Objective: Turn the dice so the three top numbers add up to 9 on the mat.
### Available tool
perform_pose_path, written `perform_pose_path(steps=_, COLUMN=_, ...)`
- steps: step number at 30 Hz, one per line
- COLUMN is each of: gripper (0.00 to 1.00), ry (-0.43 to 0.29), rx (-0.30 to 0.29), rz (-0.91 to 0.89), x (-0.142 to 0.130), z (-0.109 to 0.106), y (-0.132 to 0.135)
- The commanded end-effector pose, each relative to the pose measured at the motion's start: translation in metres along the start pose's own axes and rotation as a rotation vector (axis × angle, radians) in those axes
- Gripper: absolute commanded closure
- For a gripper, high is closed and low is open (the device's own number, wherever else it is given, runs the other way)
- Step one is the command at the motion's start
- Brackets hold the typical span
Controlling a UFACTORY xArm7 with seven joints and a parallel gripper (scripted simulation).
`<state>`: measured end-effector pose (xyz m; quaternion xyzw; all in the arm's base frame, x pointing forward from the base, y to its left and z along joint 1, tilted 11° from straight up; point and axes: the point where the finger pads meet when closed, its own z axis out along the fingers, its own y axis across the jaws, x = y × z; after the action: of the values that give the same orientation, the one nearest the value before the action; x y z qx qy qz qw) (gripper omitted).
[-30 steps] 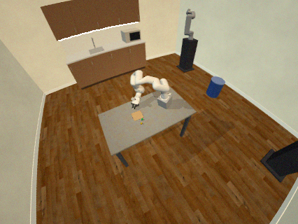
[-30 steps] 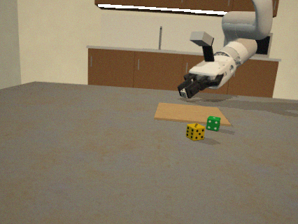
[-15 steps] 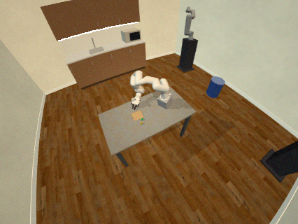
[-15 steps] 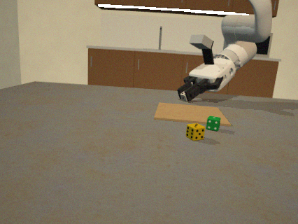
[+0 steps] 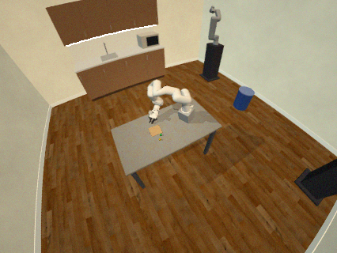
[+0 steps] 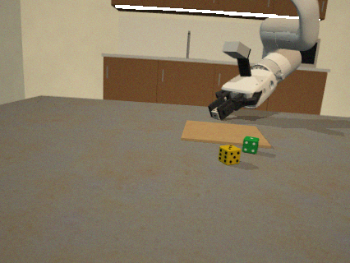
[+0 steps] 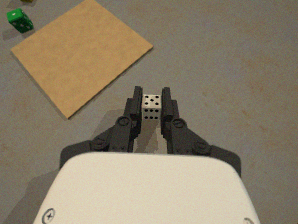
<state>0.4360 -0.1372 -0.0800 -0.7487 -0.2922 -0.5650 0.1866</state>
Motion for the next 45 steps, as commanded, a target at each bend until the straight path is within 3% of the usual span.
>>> perform_pose_path(steps=1, gripper=0.85, ry=0.000, rx=-0.002, rz=-0.002, x=0.0007, z=-0.0006, y=0.0013)
perform_pose_path(steps=25, gripper=0.85, ry=0.000, rx=-0.002, rz=-0.002, x=0.0007, z=-0.0006, y=0.0013)
perform_pose_path(steps=35, gripper=0.68, ry=0.000, rx=-0.002, rz=-0.002, x=0.0007, z=-0.0006, y=0.0013)
perform_pose_path(steps=45, gripper=0.64, ry=0.000, rx=-0.002, rz=-0.002, x=0.0007, z=-0.0006, y=0.0013)
